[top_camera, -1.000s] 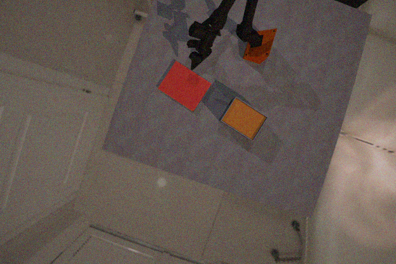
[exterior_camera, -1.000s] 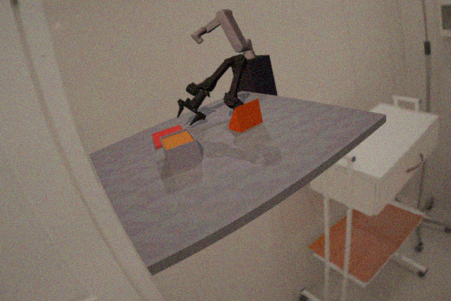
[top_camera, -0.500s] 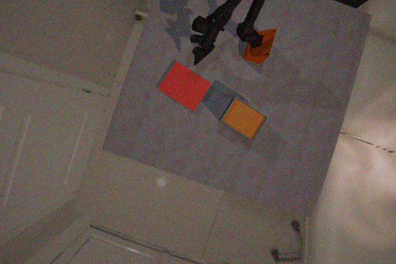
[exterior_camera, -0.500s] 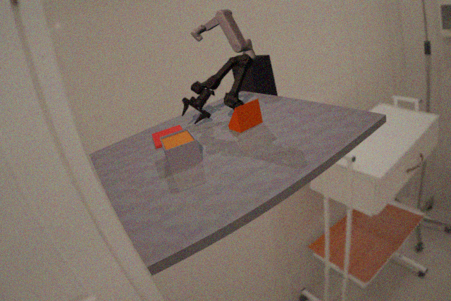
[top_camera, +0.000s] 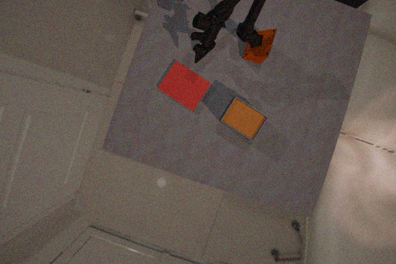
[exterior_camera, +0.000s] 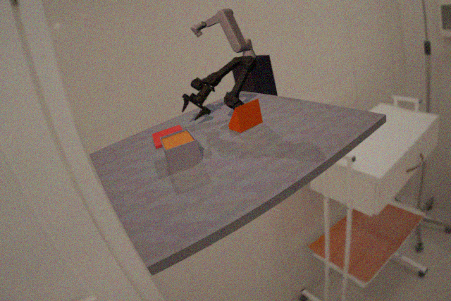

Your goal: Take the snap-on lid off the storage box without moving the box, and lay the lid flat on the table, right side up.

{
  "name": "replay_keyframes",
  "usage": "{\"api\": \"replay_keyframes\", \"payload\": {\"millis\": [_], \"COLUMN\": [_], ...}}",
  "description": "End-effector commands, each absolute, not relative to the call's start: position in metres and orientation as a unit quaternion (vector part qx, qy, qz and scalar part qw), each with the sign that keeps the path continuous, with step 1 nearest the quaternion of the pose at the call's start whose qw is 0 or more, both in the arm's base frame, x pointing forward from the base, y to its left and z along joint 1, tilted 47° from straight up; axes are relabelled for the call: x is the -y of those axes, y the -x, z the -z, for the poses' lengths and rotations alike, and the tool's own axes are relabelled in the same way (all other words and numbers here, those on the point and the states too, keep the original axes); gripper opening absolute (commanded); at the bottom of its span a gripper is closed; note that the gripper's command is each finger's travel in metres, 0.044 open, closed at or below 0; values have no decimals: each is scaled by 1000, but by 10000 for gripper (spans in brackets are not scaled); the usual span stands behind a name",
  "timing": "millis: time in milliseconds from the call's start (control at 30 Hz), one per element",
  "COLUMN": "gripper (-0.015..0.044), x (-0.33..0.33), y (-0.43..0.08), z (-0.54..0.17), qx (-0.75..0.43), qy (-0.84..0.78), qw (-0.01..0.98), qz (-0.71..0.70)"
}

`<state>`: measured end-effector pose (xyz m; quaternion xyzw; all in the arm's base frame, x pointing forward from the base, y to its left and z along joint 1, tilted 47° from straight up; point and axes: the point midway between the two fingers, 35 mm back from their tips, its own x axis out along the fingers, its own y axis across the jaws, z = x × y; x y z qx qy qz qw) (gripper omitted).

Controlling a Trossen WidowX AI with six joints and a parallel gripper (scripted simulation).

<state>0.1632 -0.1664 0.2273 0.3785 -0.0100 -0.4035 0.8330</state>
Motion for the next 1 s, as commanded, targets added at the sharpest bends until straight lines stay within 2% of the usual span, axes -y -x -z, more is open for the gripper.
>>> {"api": "replay_keyframes", "payload": {"millis": [0,967], "gripper": [440,440], "x": [159,120], "y": [-160,-147], "z": [-234,-261], "qx": [13,11], "qy": [-379,-382], "qw": [832,831], "qz": [404,405]}}
